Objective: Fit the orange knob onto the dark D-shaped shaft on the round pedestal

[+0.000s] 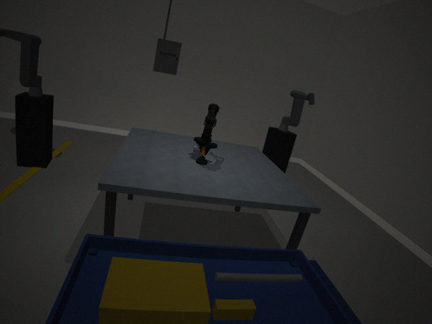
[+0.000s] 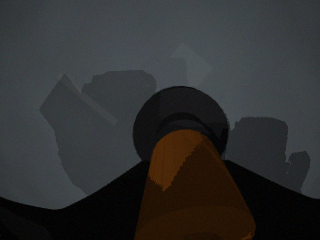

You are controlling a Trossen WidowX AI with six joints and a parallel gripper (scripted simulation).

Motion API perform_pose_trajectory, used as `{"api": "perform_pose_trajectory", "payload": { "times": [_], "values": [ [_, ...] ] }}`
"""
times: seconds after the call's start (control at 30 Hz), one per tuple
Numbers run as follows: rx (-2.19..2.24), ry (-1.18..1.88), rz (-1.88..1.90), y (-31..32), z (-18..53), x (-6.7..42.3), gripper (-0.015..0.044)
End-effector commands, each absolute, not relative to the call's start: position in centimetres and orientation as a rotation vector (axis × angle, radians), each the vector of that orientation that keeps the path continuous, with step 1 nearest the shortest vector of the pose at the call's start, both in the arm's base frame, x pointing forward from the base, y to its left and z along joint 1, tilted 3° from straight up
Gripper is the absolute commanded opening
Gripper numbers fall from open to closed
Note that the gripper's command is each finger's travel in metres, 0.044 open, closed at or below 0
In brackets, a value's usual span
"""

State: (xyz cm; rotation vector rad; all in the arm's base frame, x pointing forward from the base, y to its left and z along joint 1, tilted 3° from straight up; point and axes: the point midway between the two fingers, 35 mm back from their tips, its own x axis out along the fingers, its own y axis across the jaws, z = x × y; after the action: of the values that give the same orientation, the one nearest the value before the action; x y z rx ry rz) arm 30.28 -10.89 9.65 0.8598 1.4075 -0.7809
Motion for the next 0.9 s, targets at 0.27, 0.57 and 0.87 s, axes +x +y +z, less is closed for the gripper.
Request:
{"api": "perform_pose_trajectory", "payload": {
  "times": [0.27, 0.57, 0.87],
  "values": [
    [0.866, 1.404, -0.791, -10.86, 9.37, 30.12, 0.0],
    [0.866, 1.404, -0.79, -10.87, 9.38, 30.18, 0.0],
    [0.866, 1.404, -0.79, -10.87, 9.39, 30.21, 0.0]
  ]
}}
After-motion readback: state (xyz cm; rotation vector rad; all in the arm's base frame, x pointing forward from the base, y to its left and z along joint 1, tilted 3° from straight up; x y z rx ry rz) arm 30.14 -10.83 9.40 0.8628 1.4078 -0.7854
